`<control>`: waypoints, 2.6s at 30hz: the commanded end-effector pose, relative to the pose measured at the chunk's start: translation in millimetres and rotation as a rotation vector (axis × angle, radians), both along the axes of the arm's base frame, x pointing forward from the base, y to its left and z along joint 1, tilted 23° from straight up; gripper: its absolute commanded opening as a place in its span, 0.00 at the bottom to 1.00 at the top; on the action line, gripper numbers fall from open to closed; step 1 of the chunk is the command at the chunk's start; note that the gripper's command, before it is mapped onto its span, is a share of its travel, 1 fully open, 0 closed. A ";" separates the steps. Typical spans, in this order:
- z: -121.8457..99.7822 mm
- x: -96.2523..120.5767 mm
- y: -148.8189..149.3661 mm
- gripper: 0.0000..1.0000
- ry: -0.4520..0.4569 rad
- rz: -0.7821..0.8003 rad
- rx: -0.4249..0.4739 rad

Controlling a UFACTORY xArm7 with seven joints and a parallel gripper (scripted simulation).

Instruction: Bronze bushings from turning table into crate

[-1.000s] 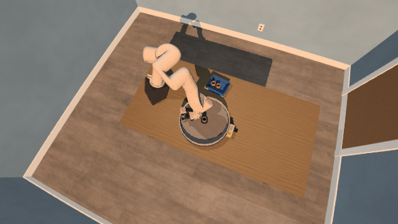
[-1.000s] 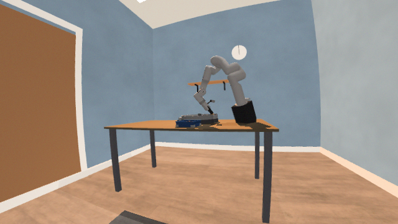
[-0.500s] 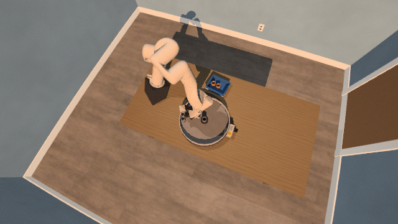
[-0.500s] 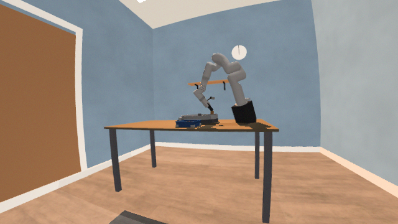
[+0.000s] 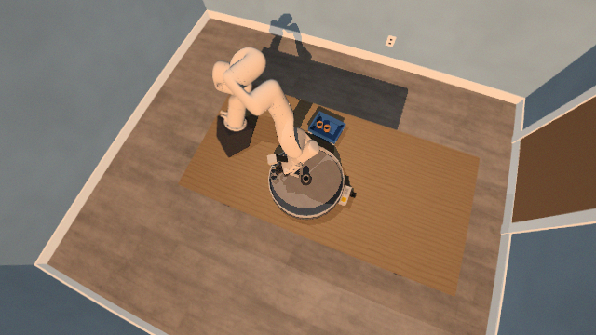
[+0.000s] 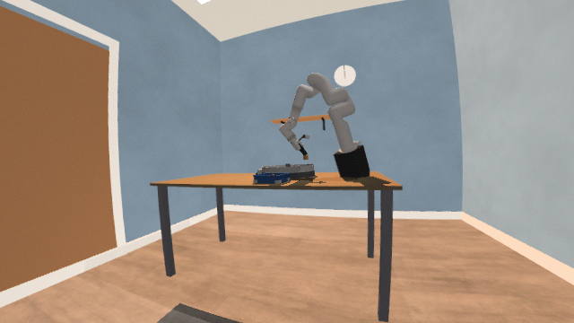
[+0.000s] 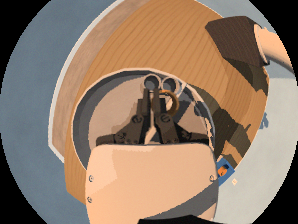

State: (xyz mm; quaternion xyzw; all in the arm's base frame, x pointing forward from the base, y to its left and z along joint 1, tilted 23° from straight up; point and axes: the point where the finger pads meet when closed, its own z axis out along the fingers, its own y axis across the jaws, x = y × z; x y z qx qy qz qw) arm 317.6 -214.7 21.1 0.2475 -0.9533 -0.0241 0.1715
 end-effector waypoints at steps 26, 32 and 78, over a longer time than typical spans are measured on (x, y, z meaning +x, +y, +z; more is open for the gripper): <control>34.6 44.2 65.6 0.00 -0.003 -0.002 -0.002; 50.9 65.9 98.7 0.00 -0.003 -0.002 -0.002; 161.7 213.2 324.7 0.00 -0.003 -0.002 -0.002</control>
